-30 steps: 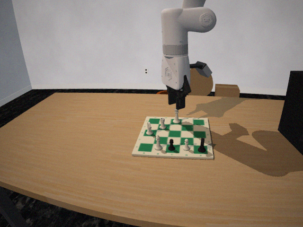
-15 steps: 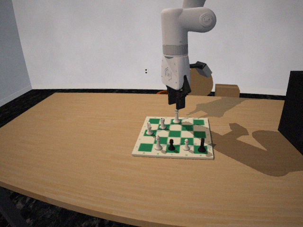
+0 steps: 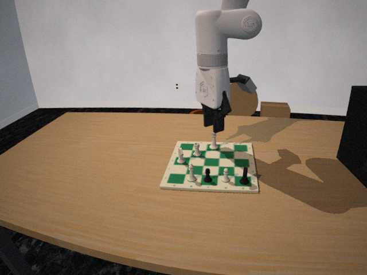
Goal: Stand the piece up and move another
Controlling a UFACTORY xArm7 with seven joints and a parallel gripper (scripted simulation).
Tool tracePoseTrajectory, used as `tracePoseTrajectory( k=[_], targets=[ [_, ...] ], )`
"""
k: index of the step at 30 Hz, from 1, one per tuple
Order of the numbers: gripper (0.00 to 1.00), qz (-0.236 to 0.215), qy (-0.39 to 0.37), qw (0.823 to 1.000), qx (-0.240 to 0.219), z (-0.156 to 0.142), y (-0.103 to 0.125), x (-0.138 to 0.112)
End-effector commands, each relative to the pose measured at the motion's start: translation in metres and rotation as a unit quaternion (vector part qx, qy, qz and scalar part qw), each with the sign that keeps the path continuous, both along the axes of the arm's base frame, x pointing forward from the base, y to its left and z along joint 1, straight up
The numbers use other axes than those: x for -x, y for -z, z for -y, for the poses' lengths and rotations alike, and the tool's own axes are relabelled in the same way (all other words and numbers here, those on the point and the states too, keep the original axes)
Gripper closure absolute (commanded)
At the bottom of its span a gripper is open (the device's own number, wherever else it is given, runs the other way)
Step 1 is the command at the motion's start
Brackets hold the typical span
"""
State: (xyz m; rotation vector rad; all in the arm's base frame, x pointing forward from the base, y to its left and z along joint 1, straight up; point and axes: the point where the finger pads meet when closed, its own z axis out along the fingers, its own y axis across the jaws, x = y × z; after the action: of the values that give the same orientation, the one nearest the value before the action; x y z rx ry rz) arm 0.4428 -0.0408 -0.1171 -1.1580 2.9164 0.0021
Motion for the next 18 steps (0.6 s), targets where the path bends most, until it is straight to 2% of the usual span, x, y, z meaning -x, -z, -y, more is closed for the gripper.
tracePoseTrajectory(
  k=[1,11,18],
  targets=[
    [0.58,0.002,0.000,1.000,0.000,0.000,-0.001,-0.002],
    [0.58,0.002,0.000,1.000,0.000,0.000,0.000,-0.002],
    [0.58,0.002,0.000,1.000,0.000,0.000,0.011,-0.002]
  ],
)
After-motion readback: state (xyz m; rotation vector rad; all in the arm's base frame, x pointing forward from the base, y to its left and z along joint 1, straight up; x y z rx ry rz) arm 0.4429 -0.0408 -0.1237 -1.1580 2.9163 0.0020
